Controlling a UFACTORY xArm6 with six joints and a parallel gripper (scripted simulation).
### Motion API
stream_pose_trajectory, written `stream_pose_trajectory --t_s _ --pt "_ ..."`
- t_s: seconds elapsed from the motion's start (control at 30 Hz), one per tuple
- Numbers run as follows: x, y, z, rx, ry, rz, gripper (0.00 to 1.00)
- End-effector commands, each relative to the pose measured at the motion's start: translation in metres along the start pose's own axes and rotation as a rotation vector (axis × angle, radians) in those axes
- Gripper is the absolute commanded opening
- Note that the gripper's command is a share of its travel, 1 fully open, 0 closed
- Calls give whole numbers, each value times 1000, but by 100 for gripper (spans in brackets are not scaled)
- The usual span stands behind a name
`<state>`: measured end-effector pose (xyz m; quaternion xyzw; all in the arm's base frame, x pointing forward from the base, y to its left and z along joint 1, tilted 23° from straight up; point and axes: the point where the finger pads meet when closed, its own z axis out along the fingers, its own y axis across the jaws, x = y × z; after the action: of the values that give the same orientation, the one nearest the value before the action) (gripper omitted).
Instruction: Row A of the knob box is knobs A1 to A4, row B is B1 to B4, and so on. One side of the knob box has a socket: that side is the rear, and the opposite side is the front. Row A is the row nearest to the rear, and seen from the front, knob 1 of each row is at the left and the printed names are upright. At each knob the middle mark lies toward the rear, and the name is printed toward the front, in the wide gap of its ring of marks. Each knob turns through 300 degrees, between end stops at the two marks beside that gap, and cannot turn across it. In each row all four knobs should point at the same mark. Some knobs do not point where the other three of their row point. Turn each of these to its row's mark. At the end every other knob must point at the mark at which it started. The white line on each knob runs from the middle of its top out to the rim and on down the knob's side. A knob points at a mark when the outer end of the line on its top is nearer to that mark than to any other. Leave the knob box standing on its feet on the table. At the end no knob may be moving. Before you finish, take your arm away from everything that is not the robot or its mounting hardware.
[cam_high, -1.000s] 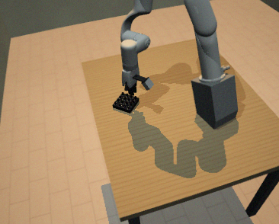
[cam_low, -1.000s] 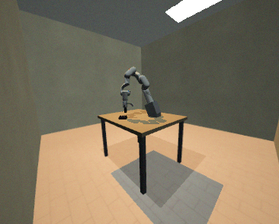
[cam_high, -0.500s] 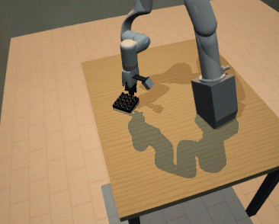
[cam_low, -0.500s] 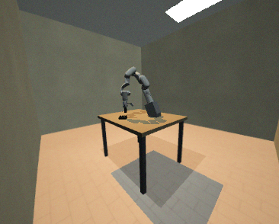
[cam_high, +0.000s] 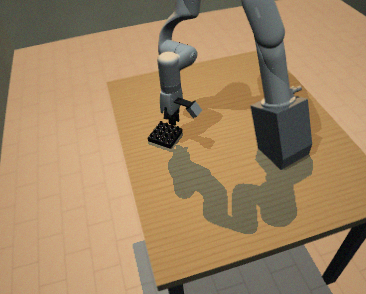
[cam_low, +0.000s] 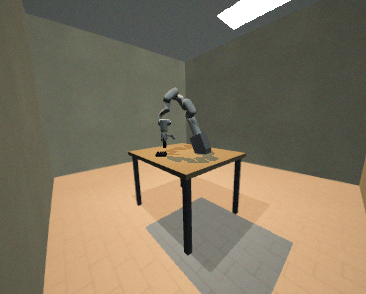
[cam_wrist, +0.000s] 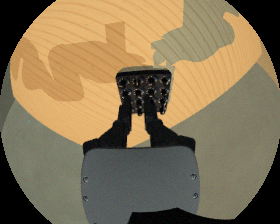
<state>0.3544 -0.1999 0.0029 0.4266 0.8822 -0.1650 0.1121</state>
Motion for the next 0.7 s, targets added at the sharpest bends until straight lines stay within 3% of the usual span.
stream_pose_trajectory --t_s 0.0,0.67 --pt "-1 1 -1 -2 -2 0 19" --pt "-1 1 5 -1 -2 0 19"
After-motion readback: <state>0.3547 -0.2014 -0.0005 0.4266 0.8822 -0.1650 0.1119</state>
